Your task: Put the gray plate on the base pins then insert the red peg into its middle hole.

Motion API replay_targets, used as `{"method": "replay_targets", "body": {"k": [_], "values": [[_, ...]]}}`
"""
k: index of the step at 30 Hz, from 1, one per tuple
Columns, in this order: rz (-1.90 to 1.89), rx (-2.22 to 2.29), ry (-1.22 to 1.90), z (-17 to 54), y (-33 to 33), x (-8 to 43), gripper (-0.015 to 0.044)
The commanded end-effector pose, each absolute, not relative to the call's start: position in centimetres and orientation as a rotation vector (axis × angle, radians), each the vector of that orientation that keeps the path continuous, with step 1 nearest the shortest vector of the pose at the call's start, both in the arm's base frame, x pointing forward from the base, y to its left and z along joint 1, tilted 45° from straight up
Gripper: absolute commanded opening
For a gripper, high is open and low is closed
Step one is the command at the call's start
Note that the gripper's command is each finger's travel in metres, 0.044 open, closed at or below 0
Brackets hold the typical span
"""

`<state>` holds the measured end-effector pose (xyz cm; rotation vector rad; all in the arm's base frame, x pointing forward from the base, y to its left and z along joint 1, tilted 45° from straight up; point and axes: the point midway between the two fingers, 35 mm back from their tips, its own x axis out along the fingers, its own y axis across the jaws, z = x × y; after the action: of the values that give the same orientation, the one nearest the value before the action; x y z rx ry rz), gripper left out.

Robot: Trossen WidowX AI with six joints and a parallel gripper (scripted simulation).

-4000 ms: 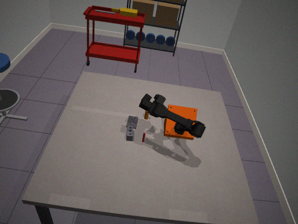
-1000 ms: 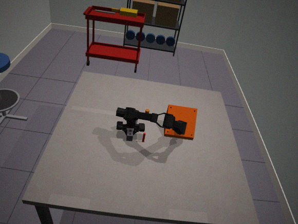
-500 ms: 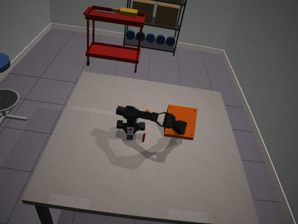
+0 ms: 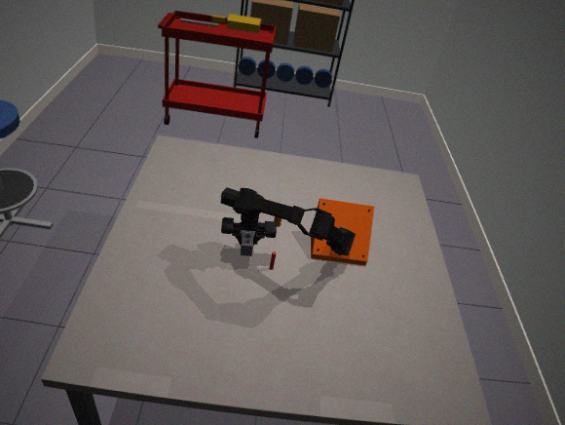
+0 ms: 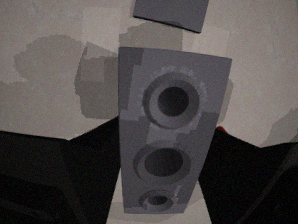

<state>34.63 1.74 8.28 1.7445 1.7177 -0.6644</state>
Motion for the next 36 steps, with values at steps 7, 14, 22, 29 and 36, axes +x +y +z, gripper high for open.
{"method": "replay_targets", "body": {"k": [7,14,22,29,36], "values": [[-0.665,1.738,1.706,10.4,-0.5,34.3,0.0],[-0.663,1.74,1.711,12.1,-1.9,33.9,0.0],[-0.657,1.743,1.717,13.9,-3.4,33.2,0.0],[-0.67,1.752,1.715,12.6,-3.9,33.5,0.0],[-0.69,1.765,1.713,10.5,-4.6,33.9,0.0]]}}
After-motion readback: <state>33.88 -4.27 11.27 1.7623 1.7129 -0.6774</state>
